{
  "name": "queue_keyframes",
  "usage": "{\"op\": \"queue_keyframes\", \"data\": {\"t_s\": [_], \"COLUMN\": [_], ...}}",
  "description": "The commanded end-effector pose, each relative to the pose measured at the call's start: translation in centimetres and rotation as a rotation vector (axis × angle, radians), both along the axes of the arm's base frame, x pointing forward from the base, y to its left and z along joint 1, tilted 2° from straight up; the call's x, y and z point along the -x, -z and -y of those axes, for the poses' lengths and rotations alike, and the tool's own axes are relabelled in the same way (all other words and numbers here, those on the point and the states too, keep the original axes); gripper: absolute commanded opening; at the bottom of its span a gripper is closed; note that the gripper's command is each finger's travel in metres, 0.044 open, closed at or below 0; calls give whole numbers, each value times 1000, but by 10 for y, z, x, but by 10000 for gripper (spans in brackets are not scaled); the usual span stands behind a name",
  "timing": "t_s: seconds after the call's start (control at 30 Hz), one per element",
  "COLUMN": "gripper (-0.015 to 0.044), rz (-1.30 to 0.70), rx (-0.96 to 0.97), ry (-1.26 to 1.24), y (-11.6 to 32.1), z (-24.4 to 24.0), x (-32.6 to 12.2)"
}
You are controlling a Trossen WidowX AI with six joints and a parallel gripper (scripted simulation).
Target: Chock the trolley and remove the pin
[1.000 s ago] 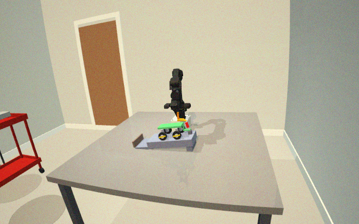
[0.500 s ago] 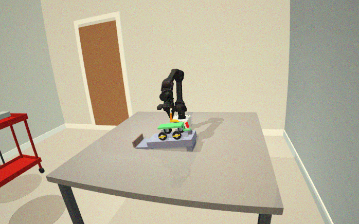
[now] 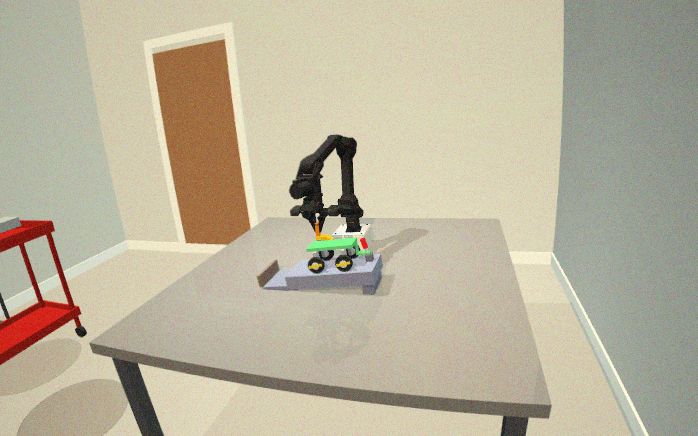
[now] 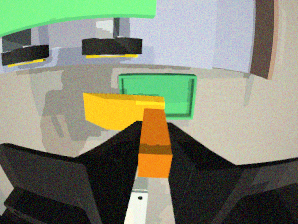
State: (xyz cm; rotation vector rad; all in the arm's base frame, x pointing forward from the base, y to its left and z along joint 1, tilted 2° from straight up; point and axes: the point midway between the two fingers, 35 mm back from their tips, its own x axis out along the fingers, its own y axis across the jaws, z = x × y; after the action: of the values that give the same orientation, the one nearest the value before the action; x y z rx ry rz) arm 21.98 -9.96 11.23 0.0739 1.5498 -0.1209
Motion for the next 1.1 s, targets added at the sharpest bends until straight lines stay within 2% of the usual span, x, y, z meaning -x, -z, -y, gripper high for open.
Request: {"op": "queue_keyframes", "data": {"t_s": [0.0, 0.4, 0.63, 1.07], "gripper": [0, 0, 0, 0], "rz": [5, 5, 18, 20], "rx": [4, 9, -104, -107], "ry": [-5, -5, -8, -8], "y": [0, 1, 1, 5], "z": [15, 68, 75, 80], "x": [-3, -10, -10, -31]}}
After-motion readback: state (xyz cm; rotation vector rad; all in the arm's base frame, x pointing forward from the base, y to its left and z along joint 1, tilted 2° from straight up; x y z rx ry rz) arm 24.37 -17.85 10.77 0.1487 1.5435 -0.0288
